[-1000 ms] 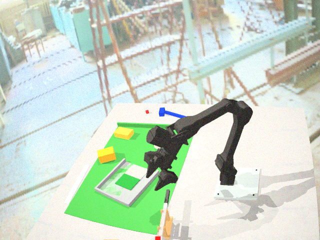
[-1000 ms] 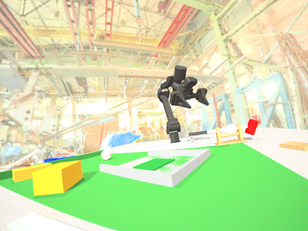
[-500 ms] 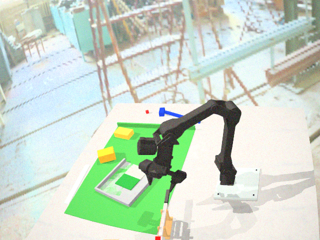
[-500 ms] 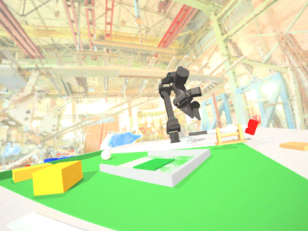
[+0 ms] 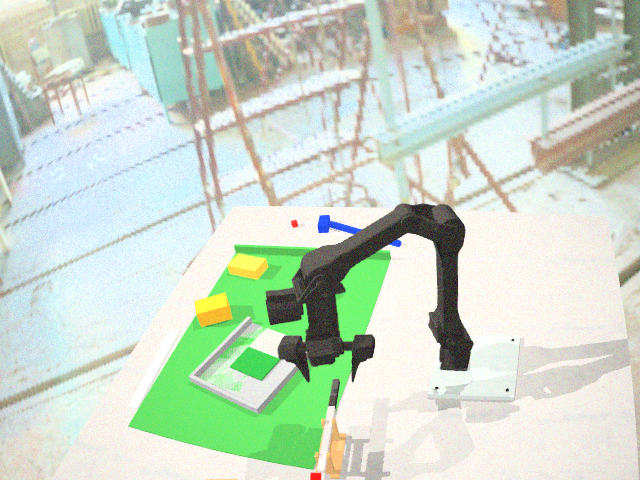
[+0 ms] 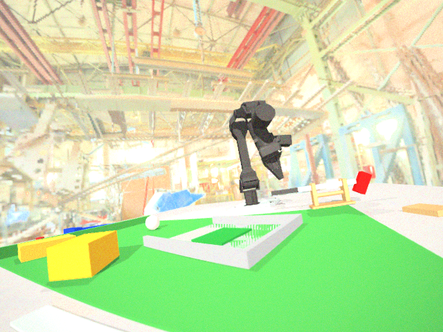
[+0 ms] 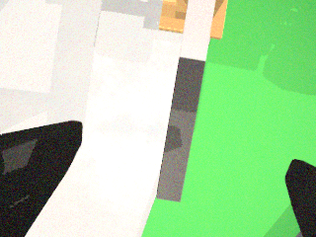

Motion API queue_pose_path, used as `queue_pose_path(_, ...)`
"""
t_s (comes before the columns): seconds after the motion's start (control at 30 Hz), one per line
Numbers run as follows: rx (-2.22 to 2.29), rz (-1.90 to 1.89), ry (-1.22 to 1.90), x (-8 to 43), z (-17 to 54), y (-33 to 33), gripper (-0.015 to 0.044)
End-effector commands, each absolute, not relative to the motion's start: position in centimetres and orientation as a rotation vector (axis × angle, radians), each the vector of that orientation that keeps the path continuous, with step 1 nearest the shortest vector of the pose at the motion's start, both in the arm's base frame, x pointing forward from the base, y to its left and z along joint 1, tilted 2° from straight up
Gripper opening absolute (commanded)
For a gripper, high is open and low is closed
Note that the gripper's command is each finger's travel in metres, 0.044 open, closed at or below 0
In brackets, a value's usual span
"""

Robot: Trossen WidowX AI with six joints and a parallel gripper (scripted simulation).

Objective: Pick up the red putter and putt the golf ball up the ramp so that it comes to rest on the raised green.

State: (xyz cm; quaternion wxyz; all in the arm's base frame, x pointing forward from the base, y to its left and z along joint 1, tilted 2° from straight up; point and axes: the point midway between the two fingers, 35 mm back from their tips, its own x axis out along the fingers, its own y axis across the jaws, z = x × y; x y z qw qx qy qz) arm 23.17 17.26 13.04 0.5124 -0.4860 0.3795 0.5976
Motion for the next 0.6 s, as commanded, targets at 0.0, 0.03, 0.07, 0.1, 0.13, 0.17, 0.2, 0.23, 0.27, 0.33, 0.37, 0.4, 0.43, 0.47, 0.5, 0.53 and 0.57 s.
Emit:
queue_pose_path(0.0, -1.173, 1.455, 0.919, 23.2, 12.0, 17.4, 0.044)
queue_pose_path(0.03, -1.173, 1.455, 0.919, 23.2, 11.5, 17.4, 0.044)
queue_pose_path(0.07, -1.173, 1.455, 0.919, 23.2, 11.0, 17.4, 0.044)
queue_pose_path(0.1, -1.173, 1.455, 0.919, 23.1, 10.7, 17.4, 0.044)
queue_pose_path(0.13, -1.173, 1.455, 0.919, 23.1, 10.6, 17.4, 0.044)
queue_pose_path(0.17, -1.173, 1.455, 0.919, 23.1, 10.5, 17.4, 0.044)
queue_pose_path(0.2, -1.173, 1.455, 0.919, 23.2, 10.5, 17.4, 0.044)
queue_pose_path(0.23, -1.173, 1.455, 0.919, 23.2, 10.5, 17.4, 0.044)
queue_pose_path(0.27, -1.173, 1.455, 0.919, 23.2, 10.5, 17.4, 0.044)
queue_pose_path(0.33, -1.173, 1.455, 0.919, 23.2, 10.2, 17.4, 0.044)
queue_pose_path(0.37, -1.173, 1.455, 0.919, 23.2, 9.8, 17.4, 0.044)
queue_pose_path(0.4, -1.173, 1.455, 0.919, 23.2, 9.5, 17.4, 0.044)
queue_pose_path(0.43, -1.173, 1.455, 0.919, 23.2, 9.1, 17.4, 0.044)
queue_pose_path(0.47, -1.173, 1.455, 0.919, 23.2, 8.6, 17.4, 0.044)
queue_pose_path(0.5, -1.173, 1.455, 0.919, 23.2, 8.3, 17.4, 0.044)
queue_pose_path(0.53, -1.173, 1.455, 0.919, 23.2, 8.2, 17.3, 0.044)
queue_pose_path(0.57, -1.173, 1.455, 0.919, 23.2, 8.2, 17.3, 0.044)
